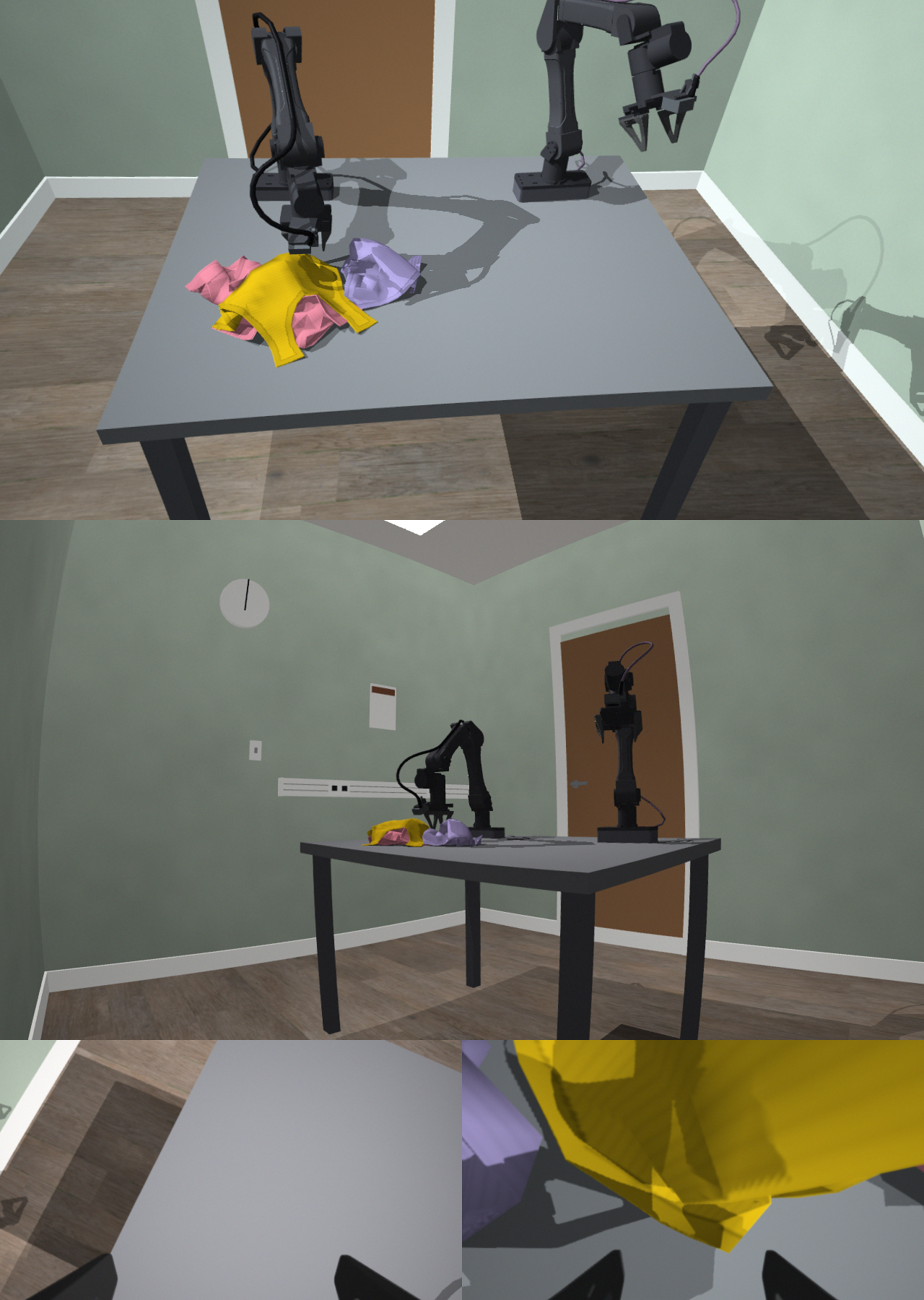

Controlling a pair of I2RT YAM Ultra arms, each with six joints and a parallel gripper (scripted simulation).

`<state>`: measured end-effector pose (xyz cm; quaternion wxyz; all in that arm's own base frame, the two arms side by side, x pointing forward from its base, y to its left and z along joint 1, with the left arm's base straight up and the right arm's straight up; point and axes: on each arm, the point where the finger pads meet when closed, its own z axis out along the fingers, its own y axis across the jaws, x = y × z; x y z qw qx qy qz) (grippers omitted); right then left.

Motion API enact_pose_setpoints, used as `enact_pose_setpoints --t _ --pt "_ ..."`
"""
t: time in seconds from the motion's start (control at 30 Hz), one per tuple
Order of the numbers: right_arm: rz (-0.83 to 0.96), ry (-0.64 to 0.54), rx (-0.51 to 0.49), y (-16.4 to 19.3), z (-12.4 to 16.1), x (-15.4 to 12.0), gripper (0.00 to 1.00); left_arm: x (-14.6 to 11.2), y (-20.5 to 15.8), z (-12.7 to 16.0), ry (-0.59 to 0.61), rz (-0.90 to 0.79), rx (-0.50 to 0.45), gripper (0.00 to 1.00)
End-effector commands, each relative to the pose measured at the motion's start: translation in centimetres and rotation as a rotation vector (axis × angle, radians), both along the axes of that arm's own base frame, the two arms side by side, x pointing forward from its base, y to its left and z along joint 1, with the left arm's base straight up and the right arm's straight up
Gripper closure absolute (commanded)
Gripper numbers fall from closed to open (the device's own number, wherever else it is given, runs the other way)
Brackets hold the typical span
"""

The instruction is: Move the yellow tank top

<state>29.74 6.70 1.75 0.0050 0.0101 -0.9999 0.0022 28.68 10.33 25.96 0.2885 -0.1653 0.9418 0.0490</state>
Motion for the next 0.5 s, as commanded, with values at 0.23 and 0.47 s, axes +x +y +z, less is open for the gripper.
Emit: enact_pose_setpoints --t 0.23,0.47 --pt "-0.007 0.007 0.003 0.2 -2.5 0.0 0.4 0.3 0.0 2.6 -0.072 -0.009 0.032 0.08" --pt "-0.013 0.01 0.002 0.0 -3.4 0.0 0.4 0.3 0.0 2.6 -0.072 -0.009 0.032 0.08"
